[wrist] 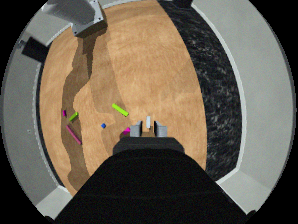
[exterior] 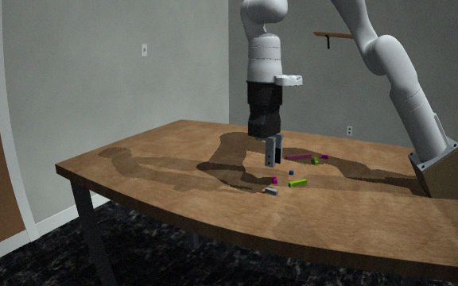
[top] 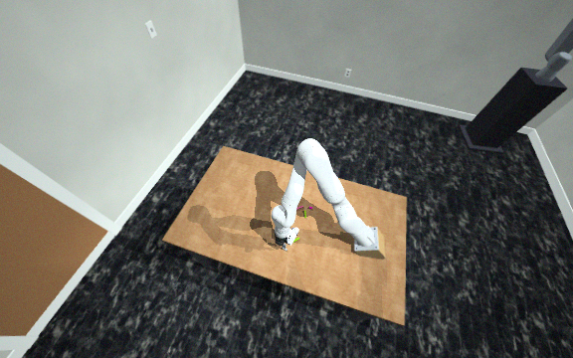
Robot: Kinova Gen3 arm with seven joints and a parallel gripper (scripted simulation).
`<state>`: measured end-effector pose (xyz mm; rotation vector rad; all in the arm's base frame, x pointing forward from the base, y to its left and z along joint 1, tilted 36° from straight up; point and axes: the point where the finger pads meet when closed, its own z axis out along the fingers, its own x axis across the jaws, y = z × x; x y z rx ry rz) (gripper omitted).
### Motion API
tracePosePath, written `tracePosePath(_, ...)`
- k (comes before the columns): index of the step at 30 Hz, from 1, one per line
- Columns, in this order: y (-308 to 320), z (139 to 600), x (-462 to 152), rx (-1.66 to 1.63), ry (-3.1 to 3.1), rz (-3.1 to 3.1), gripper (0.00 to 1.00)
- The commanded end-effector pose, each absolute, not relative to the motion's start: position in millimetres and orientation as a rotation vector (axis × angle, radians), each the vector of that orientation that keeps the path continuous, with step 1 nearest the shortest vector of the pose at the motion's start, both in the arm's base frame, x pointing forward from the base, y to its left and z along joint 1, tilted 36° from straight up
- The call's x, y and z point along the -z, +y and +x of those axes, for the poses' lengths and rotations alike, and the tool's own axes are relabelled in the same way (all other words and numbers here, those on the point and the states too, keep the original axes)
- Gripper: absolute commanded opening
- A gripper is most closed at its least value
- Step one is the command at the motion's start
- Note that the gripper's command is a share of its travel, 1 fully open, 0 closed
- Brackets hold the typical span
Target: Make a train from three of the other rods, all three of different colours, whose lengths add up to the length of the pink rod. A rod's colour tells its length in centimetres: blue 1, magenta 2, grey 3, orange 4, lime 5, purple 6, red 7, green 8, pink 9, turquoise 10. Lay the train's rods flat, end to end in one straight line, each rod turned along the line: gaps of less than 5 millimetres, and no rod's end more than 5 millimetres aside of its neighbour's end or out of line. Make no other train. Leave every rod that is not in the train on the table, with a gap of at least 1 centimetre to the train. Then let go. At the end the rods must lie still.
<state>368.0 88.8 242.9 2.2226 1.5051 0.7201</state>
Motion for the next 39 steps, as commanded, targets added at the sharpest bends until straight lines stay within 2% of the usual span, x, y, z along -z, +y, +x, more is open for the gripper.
tracePosePath(1, 89, 368, -243, -0.722, 1.505, 2.222, 0.54)
tracePosePath(39, 89, 389, -214, -0.721, 1.504, 2.222, 0.54)
